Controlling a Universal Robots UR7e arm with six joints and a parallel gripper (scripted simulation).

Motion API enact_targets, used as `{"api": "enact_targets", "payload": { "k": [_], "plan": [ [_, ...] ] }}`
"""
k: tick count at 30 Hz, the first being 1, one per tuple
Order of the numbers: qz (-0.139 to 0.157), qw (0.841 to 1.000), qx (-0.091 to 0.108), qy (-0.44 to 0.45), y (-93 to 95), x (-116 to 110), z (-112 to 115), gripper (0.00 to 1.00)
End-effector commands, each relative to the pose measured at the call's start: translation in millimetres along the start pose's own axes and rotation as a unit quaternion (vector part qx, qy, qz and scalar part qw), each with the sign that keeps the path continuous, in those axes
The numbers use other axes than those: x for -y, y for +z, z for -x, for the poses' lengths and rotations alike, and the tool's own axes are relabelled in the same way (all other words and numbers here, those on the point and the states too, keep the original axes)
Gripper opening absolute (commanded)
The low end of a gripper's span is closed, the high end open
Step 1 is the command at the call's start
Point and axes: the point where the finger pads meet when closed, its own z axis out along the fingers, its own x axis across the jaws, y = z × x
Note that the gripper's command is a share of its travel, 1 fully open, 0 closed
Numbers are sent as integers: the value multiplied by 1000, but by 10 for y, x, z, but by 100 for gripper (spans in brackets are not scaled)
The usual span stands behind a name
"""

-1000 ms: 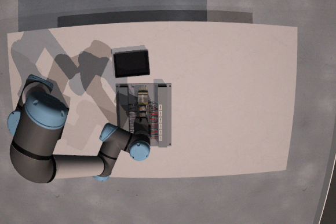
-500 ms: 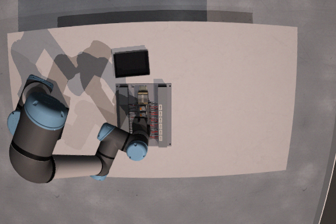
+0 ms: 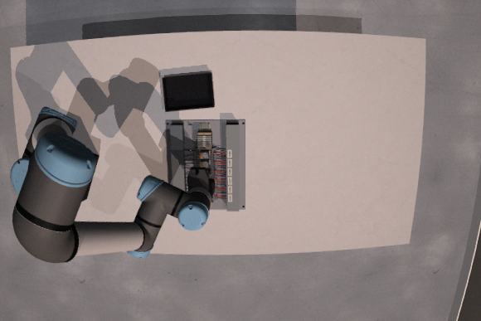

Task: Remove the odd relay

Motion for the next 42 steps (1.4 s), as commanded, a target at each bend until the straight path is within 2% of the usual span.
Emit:
{"api": "enact_targets", "payload": {
  "k": [1,13,25,42],
  "plan": [
    [-1,1000,-4,0,-9,12,1,0],
    [-1,1000,-6,0,-9,12,3,0],
    [-1,1000,16,0,-6,12,-4,0],
    [-1,1000,31,-1,-7,12,-12,0]
  ]
}}
